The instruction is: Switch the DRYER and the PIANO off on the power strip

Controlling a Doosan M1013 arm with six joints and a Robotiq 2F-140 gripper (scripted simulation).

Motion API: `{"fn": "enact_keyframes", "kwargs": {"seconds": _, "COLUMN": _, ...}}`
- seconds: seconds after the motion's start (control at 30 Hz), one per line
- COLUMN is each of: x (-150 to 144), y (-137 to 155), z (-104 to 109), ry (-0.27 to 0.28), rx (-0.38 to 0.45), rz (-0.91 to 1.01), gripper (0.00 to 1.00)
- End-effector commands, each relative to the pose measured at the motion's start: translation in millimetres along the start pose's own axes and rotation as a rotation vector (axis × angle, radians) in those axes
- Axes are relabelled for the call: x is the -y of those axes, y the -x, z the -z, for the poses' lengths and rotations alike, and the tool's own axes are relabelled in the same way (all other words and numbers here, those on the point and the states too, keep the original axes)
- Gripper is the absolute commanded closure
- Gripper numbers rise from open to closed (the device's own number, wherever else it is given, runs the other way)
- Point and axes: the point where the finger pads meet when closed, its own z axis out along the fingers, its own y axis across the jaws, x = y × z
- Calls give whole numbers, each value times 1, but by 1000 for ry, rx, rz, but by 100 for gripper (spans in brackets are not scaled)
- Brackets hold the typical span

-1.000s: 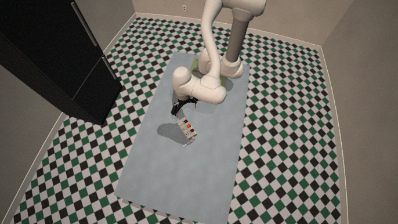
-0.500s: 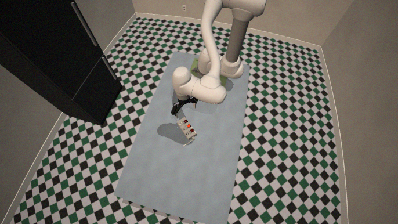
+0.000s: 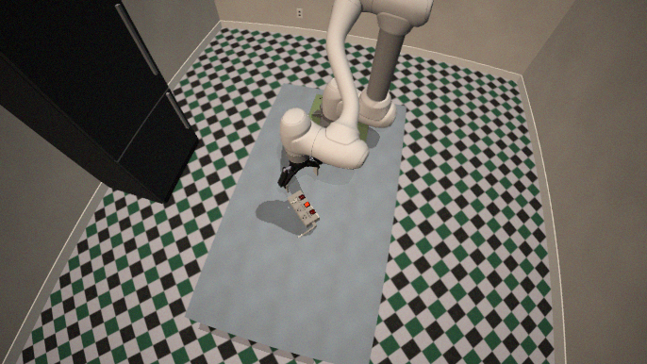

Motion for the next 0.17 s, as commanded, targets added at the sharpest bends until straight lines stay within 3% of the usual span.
{"fn": "enact_keyframes", "kwargs": {"seconds": 0.0, "x": 0, "y": 0, "z": 0, "ry": 0, "rx": 0, "rz": 0, "gripper": 0}}
{"fn": "enact_keyframes", "kwargs": {"seconds": 0.13, "x": 0, "y": 0, "z": 0, "ry": 0, "rx": 0, "rz": 0, "gripper": 0}}
